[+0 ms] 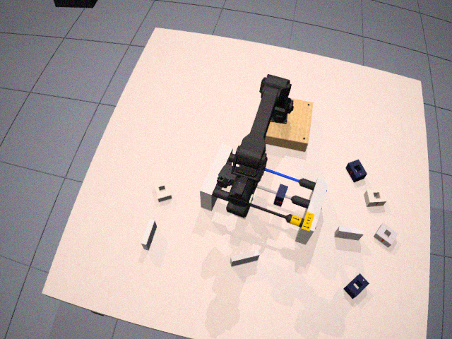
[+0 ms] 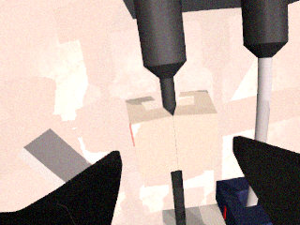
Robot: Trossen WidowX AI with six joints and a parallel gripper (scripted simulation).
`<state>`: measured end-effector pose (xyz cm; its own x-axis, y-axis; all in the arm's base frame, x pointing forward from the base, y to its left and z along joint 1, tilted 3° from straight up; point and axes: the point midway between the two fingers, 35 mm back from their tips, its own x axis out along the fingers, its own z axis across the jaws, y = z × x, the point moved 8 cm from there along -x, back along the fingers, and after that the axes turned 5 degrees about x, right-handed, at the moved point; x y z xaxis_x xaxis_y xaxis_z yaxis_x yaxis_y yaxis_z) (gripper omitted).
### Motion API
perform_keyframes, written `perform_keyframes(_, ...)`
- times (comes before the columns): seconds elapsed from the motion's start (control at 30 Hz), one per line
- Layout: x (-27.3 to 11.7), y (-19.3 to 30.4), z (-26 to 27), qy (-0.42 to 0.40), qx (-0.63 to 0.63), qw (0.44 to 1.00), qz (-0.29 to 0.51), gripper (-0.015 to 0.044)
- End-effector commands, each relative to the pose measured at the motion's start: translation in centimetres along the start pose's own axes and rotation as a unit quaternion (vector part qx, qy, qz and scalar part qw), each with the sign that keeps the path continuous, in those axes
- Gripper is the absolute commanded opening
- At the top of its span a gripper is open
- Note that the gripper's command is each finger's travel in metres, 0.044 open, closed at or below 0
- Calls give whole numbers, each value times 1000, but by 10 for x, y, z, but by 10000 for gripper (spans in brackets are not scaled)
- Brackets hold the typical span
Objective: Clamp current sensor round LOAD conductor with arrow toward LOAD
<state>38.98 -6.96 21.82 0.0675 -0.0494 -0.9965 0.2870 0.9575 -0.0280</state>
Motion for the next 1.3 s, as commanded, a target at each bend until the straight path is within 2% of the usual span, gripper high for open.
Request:
perform_keyframes(0.0, 0, 0, 0, 0, 0, 1000, 0, 420)
perform_keyframes(0.03, 0, 0, 0, 0, 0, 1000, 0, 440)
perform_keyframes(0.27, 0, 0, 0, 0, 0, 1000, 0, 440)
perform_keyframes(0.43, 35, 0, -1, -2, 0, 1000, 2, 440)
perform_keyframes(1.27, 67, 0, -1, -3, 0, 1000, 2, 440)
